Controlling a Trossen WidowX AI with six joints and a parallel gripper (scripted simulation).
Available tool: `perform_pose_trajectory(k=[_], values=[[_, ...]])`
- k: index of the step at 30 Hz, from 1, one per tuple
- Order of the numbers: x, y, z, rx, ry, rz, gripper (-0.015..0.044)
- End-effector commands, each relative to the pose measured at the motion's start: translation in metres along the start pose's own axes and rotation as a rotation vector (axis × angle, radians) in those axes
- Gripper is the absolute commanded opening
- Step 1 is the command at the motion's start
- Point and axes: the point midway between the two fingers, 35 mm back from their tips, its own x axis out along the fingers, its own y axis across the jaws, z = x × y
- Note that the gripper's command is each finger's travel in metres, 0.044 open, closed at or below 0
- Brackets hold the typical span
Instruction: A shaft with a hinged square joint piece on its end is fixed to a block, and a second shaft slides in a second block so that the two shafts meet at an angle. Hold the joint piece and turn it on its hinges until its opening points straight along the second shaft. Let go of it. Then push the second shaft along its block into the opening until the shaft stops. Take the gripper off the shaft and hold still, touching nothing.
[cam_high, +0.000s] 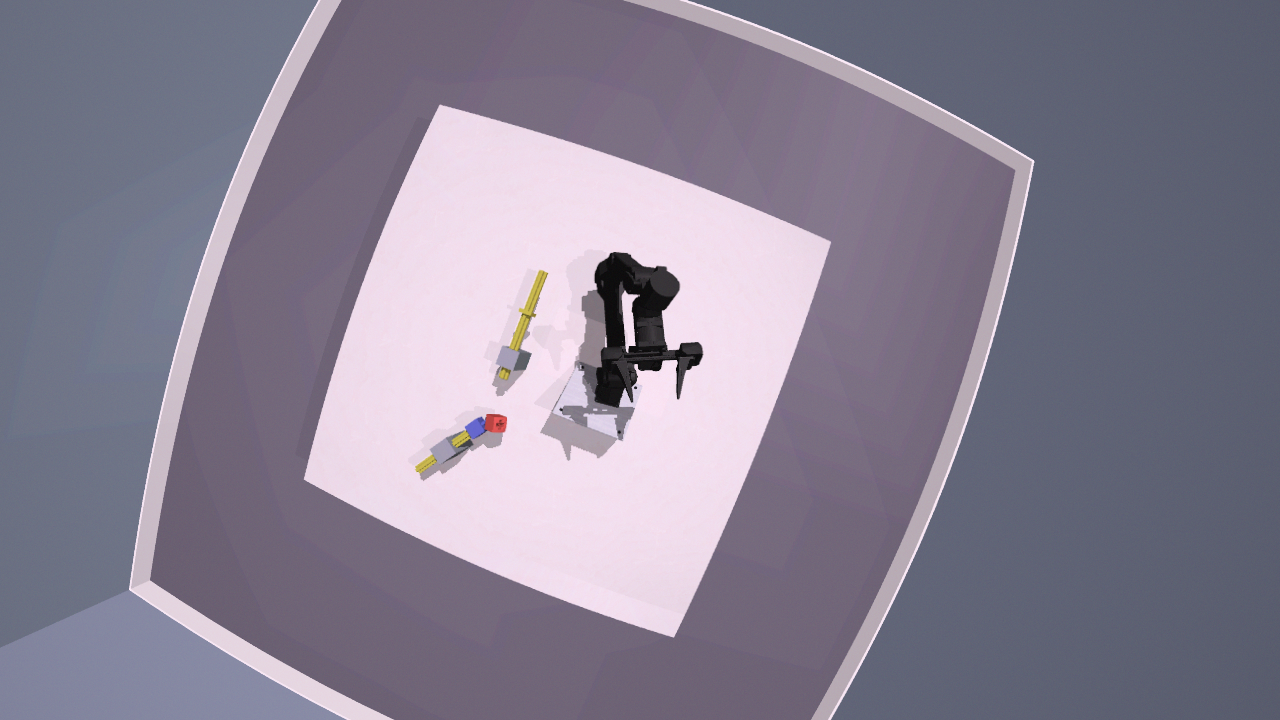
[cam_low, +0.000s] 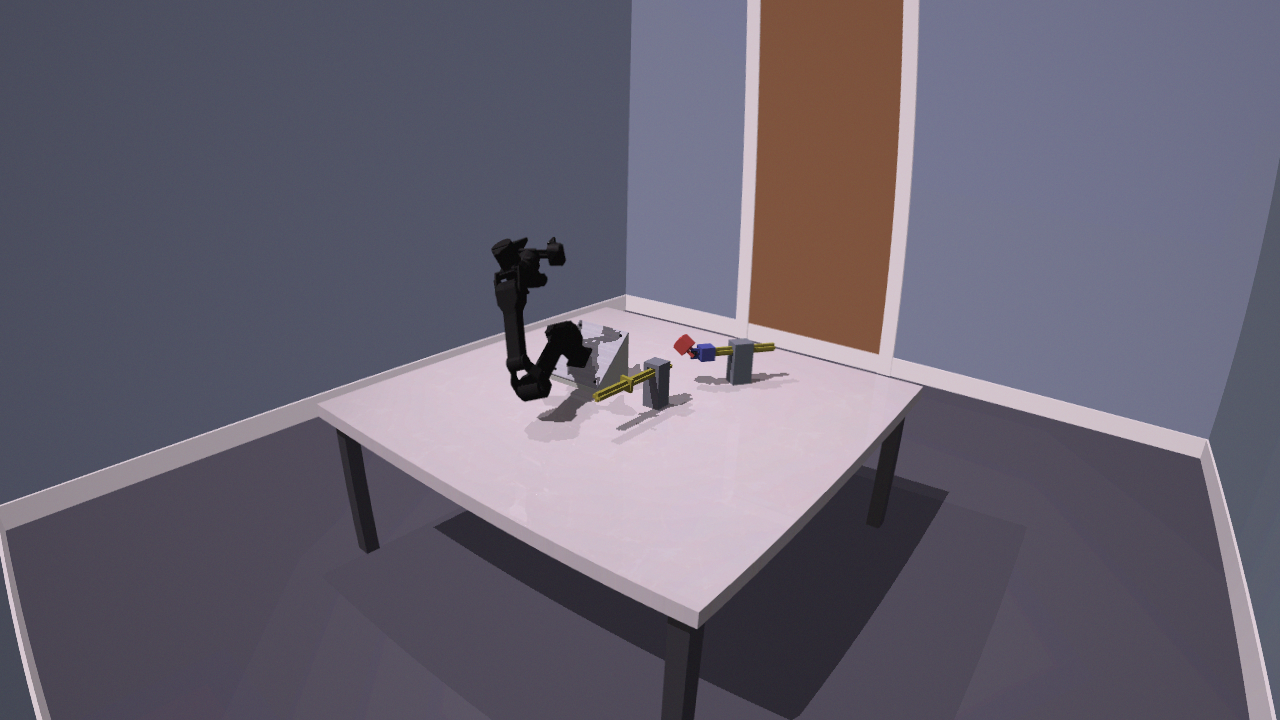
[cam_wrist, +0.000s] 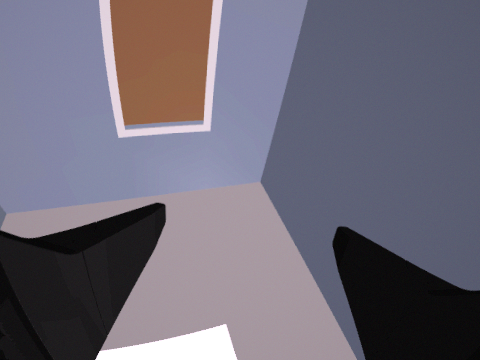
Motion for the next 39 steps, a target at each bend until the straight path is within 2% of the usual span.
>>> perform_pose_trajectory(k=[1, 2, 16, 39], values=[[0.0, 0.0, 0.0, 0.0, 0.0, 0.0, 0.0426], [0.0, 0.0, 0.0, 0.0, 0.0, 0.0, 0.044], [0.026, 0.023, 0.006, 0.354, -0.119, 0.166, 0.044], [0.064, 0.076, 0.022, 1.006, -0.198, 0.556, 0.044]])
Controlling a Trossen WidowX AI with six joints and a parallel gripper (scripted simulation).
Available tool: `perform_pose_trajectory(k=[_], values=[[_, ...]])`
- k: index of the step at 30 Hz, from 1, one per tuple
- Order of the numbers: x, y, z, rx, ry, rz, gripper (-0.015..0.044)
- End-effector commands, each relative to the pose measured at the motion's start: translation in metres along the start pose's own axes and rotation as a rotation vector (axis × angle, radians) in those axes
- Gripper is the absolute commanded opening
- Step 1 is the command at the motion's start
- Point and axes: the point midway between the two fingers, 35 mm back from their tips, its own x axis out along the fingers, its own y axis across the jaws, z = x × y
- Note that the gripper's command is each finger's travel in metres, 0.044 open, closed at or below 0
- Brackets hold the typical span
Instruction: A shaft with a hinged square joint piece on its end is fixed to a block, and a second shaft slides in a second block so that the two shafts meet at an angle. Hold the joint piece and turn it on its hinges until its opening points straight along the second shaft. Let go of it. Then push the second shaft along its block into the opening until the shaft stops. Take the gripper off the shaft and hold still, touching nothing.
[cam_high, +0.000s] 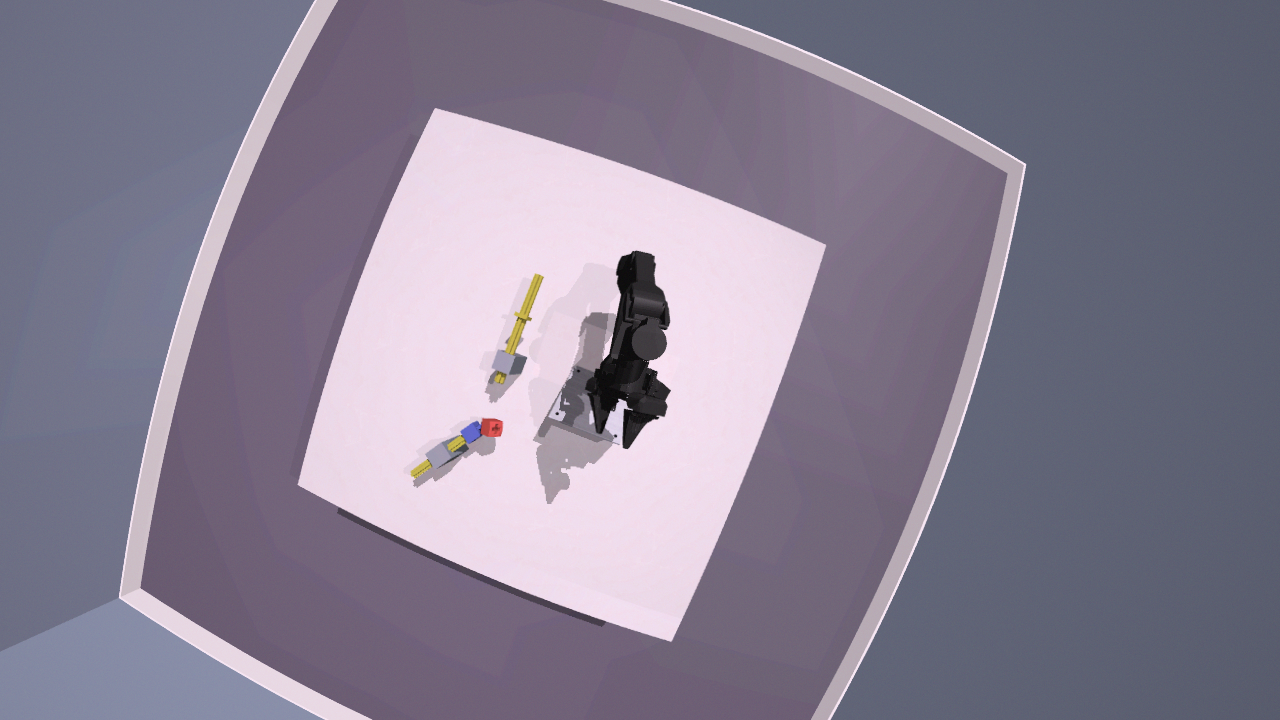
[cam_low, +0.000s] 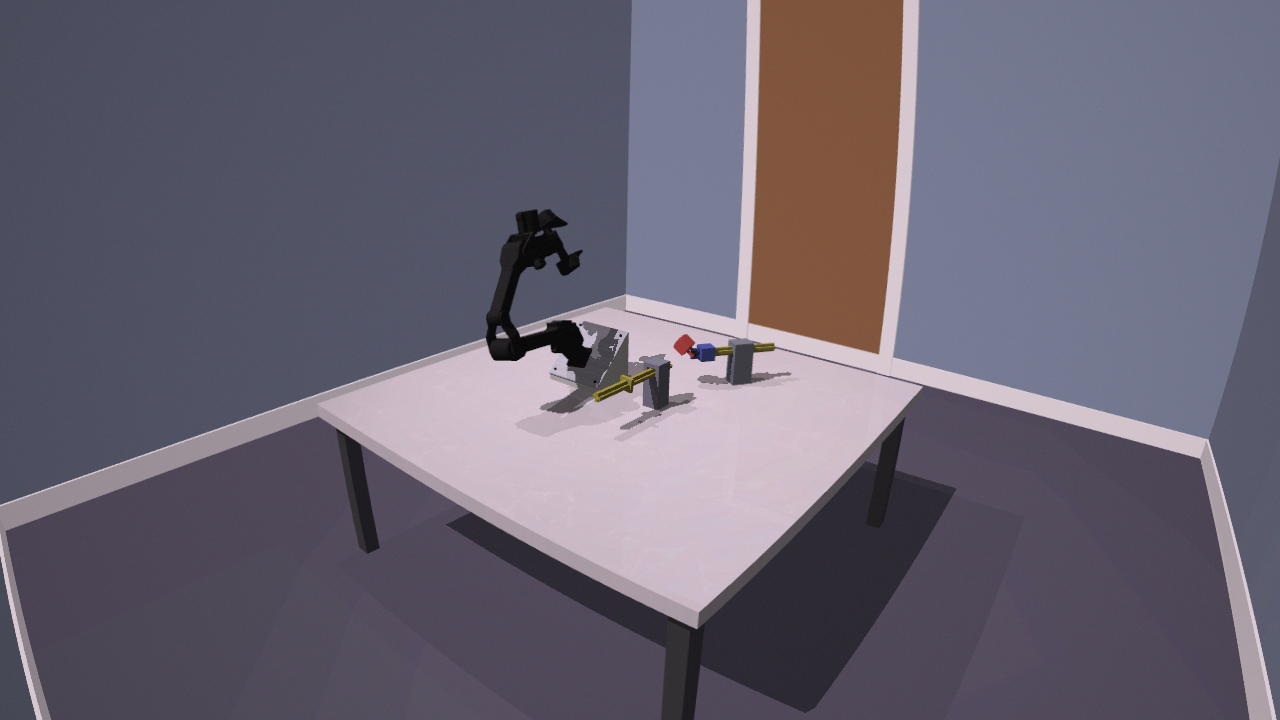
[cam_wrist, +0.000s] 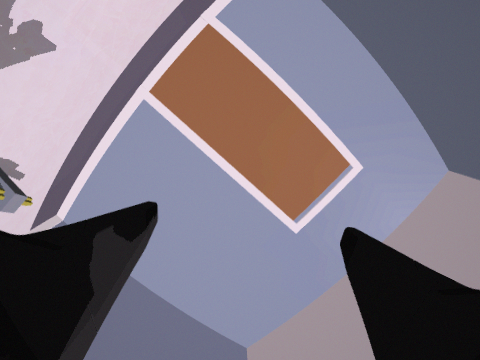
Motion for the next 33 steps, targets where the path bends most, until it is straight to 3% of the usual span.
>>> perform_pose_trajectory(k=[1, 33], values=[[0.011, 0.006, -0.007, 0.13, 0.005, 0.072, 0.044], [0.073, 0.071, -0.051, 1.033, 0.194, 0.53, 0.044]])
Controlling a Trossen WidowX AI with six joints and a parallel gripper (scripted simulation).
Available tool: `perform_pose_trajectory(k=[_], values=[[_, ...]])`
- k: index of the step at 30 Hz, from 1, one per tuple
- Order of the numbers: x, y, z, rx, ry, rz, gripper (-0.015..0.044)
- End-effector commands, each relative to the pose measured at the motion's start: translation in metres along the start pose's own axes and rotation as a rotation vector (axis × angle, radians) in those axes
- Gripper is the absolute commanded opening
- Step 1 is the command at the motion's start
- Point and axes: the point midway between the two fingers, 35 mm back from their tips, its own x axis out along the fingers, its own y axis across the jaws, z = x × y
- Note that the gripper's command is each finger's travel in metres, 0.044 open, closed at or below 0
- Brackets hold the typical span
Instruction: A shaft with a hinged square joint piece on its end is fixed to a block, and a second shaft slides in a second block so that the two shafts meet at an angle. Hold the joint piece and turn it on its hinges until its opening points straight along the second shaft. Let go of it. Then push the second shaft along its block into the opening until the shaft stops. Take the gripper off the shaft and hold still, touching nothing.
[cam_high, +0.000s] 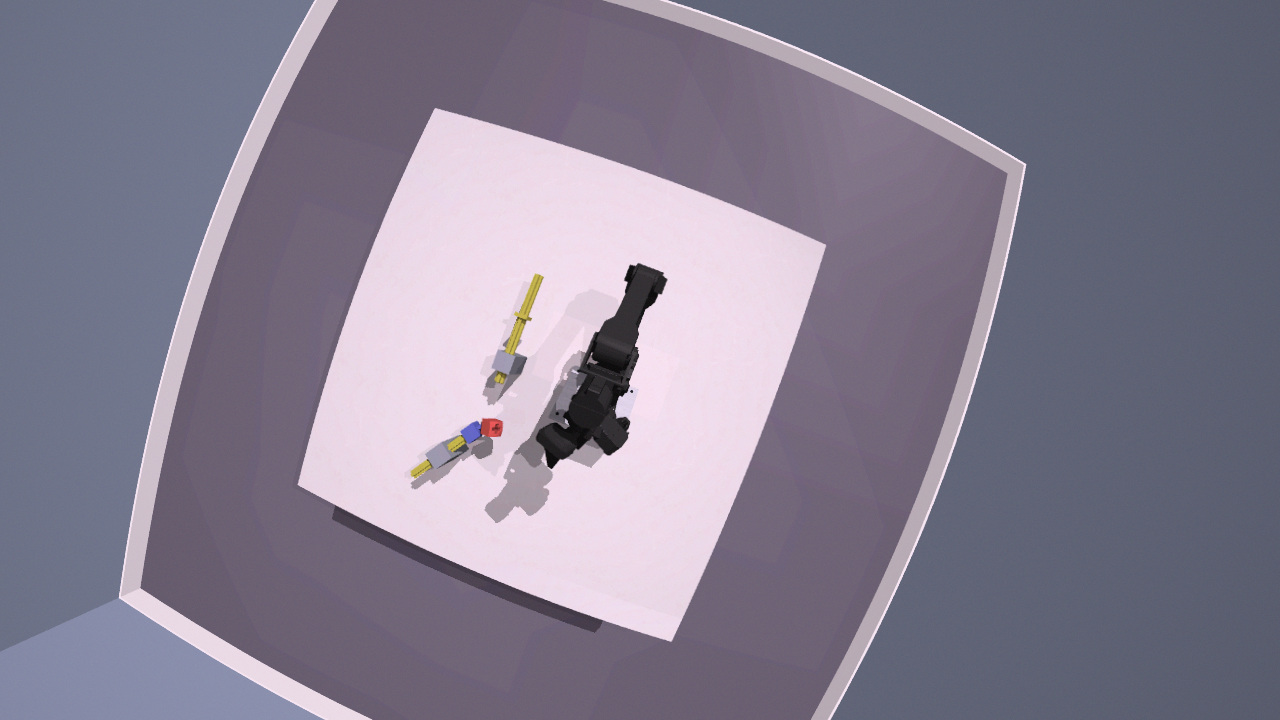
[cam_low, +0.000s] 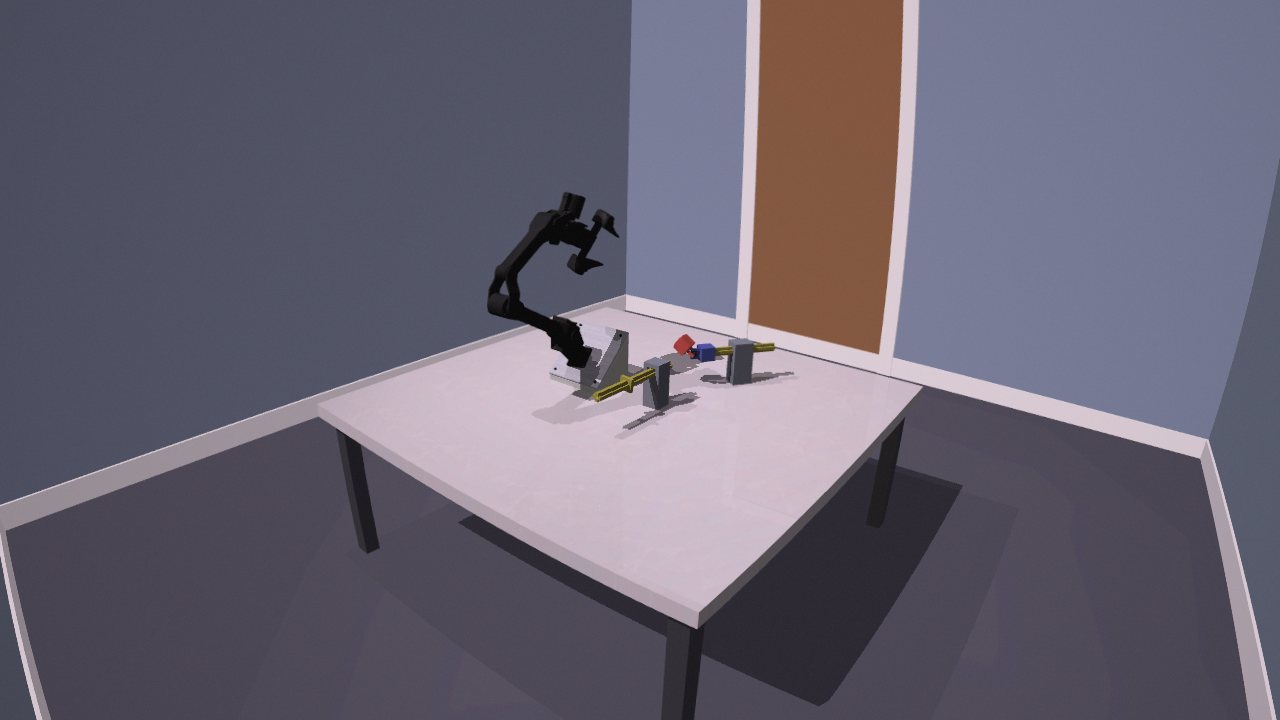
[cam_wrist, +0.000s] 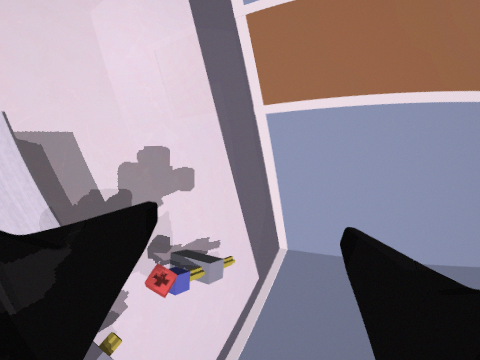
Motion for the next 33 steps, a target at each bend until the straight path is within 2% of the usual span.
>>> perform_pose_trajectory(k=[1, 33], values=[[0.011, -0.001, -0.009, 0.137, 0.043, 0.056, 0.044], [0.082, 0.006, -0.074, 1.122, 0.456, 0.331, 0.044]])
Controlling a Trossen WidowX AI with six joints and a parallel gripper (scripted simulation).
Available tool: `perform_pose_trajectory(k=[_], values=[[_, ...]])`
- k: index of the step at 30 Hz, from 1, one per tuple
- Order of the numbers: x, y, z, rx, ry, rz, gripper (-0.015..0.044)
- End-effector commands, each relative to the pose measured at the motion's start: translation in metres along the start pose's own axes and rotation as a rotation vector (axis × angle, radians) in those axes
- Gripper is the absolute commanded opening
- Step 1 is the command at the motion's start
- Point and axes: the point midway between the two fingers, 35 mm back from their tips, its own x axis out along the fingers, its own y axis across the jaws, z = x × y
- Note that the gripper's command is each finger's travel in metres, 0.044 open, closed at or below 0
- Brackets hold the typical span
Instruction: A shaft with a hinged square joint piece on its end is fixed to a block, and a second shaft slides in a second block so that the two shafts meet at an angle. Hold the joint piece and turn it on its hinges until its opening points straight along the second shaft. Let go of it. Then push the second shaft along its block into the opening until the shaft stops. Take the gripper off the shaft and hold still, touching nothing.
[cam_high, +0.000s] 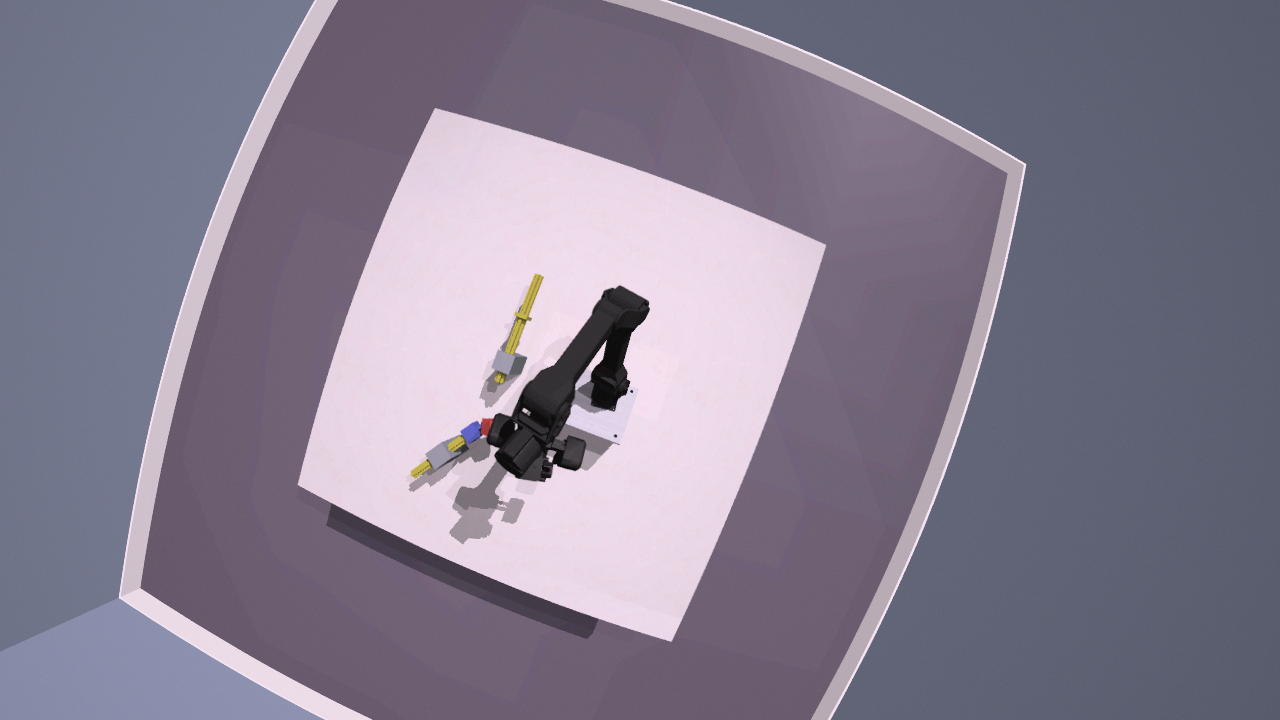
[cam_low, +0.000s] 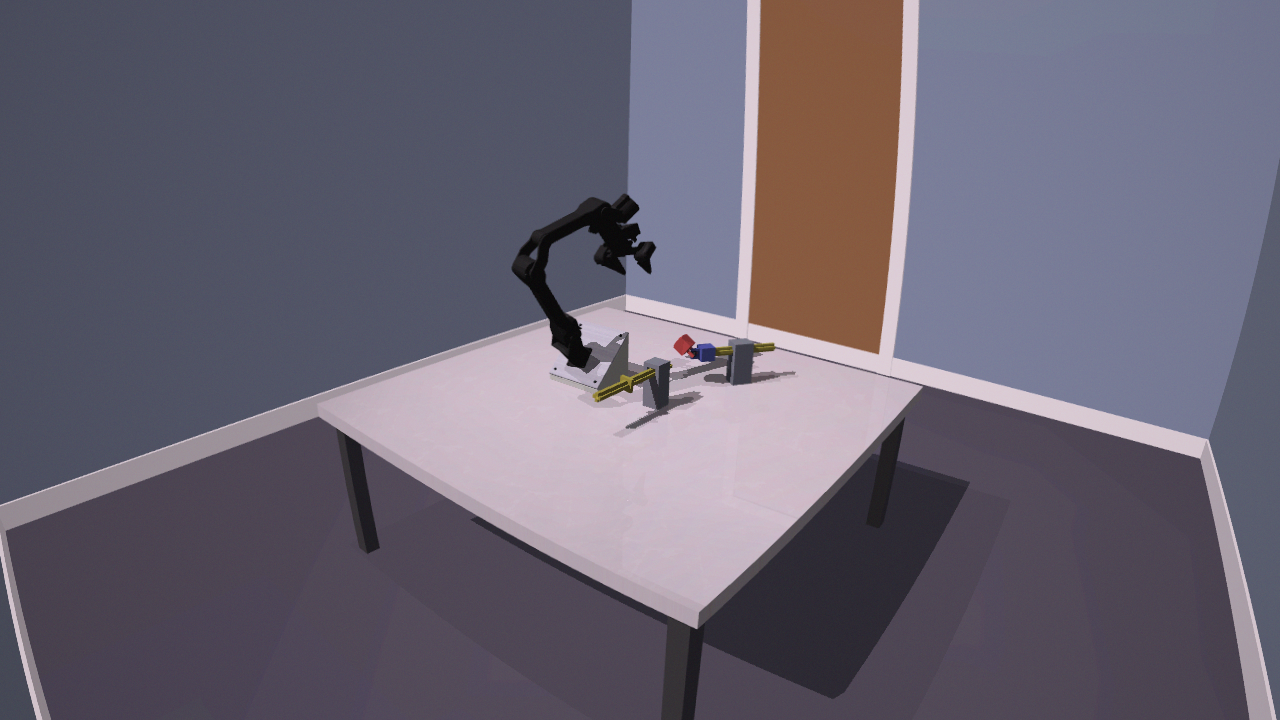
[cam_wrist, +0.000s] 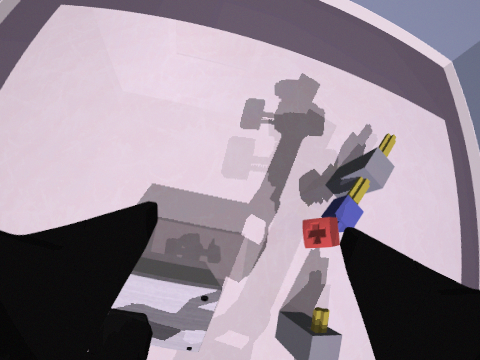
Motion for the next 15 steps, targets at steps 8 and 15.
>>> perform_pose_trajectory(k=[8, 15], values=[[0.03, -0.019, -0.008, 0.354, 0.169, 0.034, 0.044], [0.048, -0.03, -0.015, 0.568, 0.278, 0.037, 0.044]])
